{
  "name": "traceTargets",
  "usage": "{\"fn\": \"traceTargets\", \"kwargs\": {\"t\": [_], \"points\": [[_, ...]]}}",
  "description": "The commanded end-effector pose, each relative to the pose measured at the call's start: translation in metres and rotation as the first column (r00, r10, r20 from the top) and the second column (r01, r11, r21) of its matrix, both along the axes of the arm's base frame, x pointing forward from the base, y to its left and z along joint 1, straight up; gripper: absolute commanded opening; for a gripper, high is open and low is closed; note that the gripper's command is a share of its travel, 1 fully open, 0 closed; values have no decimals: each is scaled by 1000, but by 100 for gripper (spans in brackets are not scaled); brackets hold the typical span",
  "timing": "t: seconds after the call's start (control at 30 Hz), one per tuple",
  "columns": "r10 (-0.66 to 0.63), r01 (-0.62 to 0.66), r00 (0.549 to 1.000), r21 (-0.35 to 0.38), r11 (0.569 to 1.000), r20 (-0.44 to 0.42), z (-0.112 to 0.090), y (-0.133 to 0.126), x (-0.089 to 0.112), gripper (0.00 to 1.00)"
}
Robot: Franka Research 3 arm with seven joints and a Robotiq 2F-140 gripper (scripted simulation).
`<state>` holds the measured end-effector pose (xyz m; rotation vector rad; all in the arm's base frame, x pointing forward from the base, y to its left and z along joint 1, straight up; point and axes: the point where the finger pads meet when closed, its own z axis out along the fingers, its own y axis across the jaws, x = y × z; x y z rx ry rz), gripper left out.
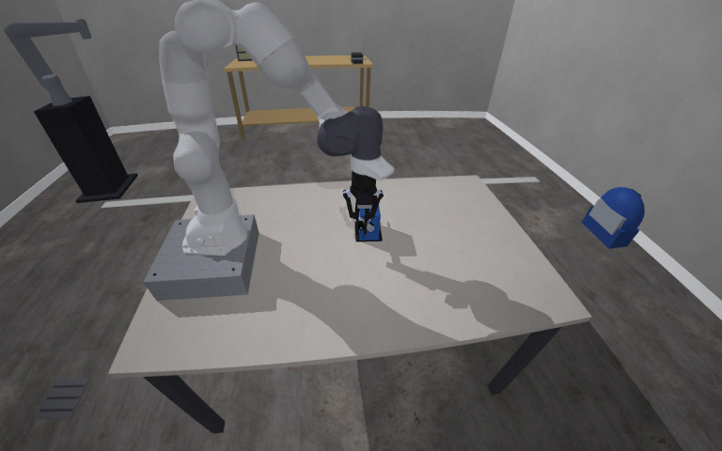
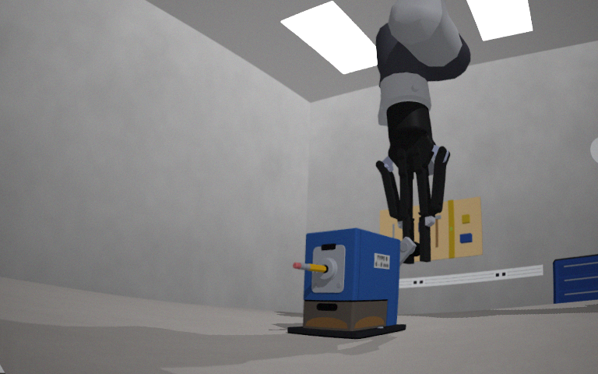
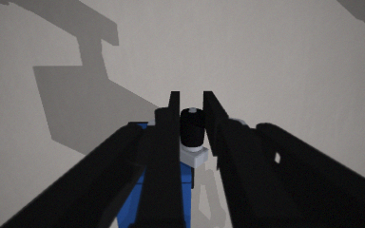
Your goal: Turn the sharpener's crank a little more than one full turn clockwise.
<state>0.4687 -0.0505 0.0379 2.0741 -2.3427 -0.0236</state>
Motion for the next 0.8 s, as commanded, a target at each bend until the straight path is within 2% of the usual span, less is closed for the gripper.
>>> {"fn": "traceTargets", "kwargs": {"t": [0.0,0.77], "points": [[-5,5,1000,-2,1000,20,9,-2,13,10],[-5,5,1000,-2,1000,20,14,-5,39,10]]}}
